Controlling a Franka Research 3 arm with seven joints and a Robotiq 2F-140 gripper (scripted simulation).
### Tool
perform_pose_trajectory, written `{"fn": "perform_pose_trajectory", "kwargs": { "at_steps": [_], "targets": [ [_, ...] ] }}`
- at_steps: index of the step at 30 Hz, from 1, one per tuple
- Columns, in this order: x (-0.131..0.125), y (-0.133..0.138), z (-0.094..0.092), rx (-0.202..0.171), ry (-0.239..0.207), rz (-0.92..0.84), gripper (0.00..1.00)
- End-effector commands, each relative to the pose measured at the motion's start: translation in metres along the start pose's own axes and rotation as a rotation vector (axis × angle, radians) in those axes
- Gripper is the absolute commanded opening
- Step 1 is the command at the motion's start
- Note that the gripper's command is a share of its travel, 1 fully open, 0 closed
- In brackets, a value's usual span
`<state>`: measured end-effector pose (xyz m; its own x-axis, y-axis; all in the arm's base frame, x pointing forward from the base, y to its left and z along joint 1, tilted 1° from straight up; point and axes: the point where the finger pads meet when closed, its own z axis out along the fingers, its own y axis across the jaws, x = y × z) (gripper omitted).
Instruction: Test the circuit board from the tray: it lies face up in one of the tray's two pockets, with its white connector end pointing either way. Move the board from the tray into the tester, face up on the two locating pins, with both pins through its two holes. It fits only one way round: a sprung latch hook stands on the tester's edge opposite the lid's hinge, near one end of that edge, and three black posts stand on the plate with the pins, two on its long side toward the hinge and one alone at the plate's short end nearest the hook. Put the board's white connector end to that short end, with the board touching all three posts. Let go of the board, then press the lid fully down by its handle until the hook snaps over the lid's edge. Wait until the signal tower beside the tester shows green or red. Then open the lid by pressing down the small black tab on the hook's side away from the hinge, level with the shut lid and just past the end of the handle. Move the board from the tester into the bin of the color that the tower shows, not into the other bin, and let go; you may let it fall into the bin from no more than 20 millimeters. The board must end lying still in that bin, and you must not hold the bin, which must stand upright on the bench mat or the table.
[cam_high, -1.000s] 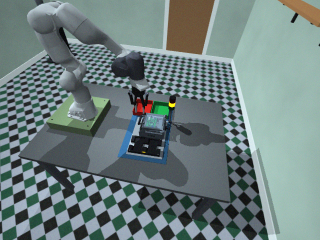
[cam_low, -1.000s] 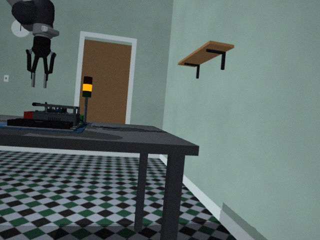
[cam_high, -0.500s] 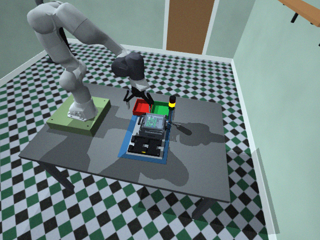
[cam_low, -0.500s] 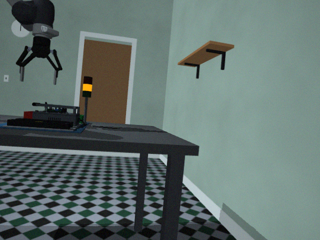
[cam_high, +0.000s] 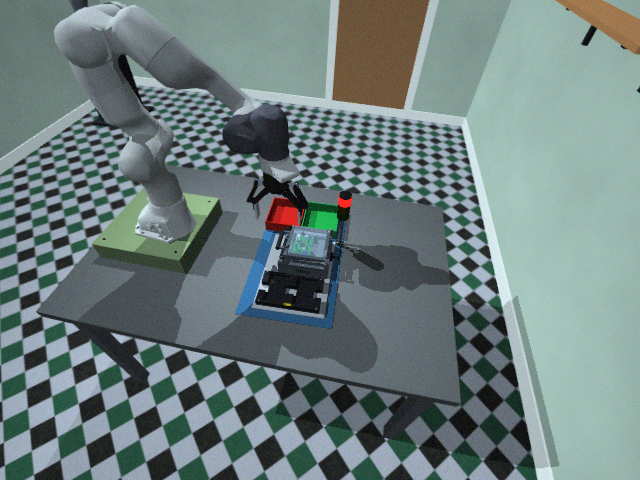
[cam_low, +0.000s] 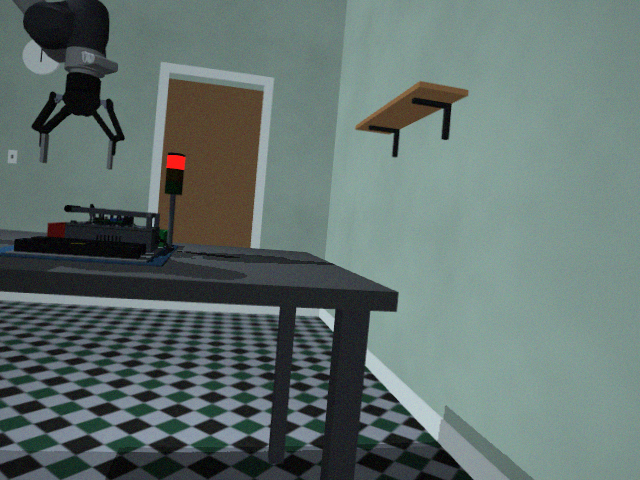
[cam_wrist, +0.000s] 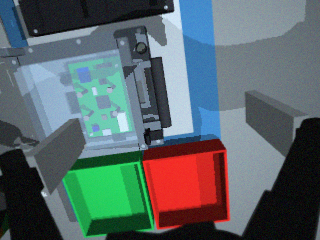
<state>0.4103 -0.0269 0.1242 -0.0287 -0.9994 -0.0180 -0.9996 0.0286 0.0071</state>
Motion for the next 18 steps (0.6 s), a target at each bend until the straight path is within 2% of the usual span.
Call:
{"fn": "perform_pose_trajectory", "kwargs": {
  "at_steps": [1, 4, 5, 18],
  "targets": [
    [0.0009, -0.0007, -0.0016, 0.001, 0.002, 0.007, 1.00],
    [0.0009, -0.0007, -0.0016, 0.001, 0.002, 0.007, 1.00],
    [0.0009, -0.0007, -0.0016, 0.001, 0.002, 0.007, 0.00],
    [0.0009, -0.0007, -0.0016, 0.001, 0.002, 0.007, 0.00]
  ]
}}
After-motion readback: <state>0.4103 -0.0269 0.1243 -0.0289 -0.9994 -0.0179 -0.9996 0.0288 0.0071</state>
